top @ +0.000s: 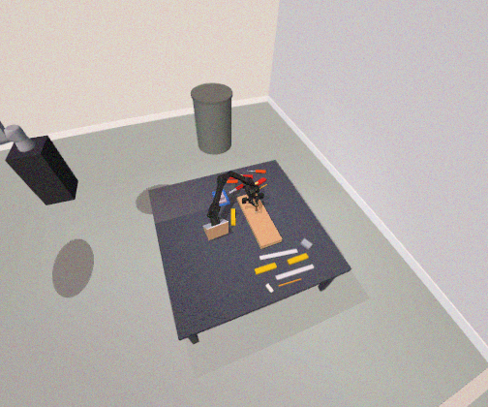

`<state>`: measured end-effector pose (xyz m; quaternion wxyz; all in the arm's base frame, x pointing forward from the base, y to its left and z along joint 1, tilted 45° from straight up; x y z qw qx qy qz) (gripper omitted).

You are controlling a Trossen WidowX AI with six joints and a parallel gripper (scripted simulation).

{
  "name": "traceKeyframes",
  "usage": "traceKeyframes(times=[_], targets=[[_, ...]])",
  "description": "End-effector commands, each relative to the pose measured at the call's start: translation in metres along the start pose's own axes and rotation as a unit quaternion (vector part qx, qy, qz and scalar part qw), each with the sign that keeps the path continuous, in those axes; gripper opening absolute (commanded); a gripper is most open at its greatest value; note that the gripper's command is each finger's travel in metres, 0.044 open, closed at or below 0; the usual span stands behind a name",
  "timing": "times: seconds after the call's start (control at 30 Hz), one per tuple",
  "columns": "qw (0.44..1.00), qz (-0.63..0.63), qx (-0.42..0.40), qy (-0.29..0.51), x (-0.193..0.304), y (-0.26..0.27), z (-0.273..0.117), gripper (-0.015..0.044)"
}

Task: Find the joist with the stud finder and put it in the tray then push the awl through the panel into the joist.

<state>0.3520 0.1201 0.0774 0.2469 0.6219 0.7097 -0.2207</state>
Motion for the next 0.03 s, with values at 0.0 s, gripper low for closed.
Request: traceKeyframes(times=[0.0], targets=[[1.000,0.000,0.000,0.000,-0.0001,0.0000,-0.0001,0.0000]])
Point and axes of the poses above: the point midway between the two fingers, 35 mm back from their tips, its own z axis out along the fingers, its own y axis across the jaws, x = y × z, the point moved 3 cm from there along -z, back along the fingers, and after that the axes turned 2 degrees about z, right-handed, at the moved point
